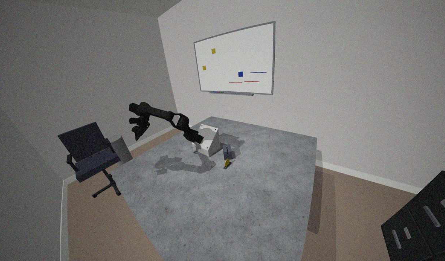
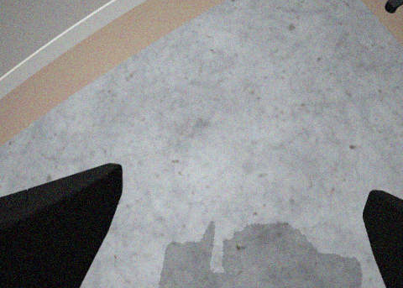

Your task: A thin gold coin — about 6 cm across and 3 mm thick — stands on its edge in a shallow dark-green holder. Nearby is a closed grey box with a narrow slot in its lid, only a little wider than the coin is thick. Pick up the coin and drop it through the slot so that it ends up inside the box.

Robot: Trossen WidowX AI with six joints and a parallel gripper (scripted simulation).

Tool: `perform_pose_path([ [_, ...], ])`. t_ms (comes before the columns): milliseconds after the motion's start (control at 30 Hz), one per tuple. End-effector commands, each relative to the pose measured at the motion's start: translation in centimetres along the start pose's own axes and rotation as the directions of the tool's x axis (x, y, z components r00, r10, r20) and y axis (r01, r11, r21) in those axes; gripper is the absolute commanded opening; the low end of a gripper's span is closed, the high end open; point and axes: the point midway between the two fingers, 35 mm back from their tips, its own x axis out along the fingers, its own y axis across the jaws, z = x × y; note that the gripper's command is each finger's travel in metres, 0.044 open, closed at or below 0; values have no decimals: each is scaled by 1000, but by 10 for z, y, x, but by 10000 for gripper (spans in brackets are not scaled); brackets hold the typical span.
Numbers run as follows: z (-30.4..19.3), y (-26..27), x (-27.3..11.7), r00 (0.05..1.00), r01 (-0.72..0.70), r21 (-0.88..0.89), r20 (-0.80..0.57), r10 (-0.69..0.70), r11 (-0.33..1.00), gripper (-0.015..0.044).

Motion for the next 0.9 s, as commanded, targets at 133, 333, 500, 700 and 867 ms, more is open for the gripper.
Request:
perform_pose_path([
  [133, -15, 4, 25, 991, -41, 95, -120, 53, 995, 269],
  [333, -48, 21, 66, 935, -51, 216, -332, 122, 975, 161],
  [500, -85, 45, 95, 852, -32, 243, -501, 154, 969, 161],
  [700, -138, 77, 118, 724, 27, 216, -678, 130, 976, 161],
  [867, -187, 103, 124, 616, 99, 136, -787, 47, 986, 161],
])
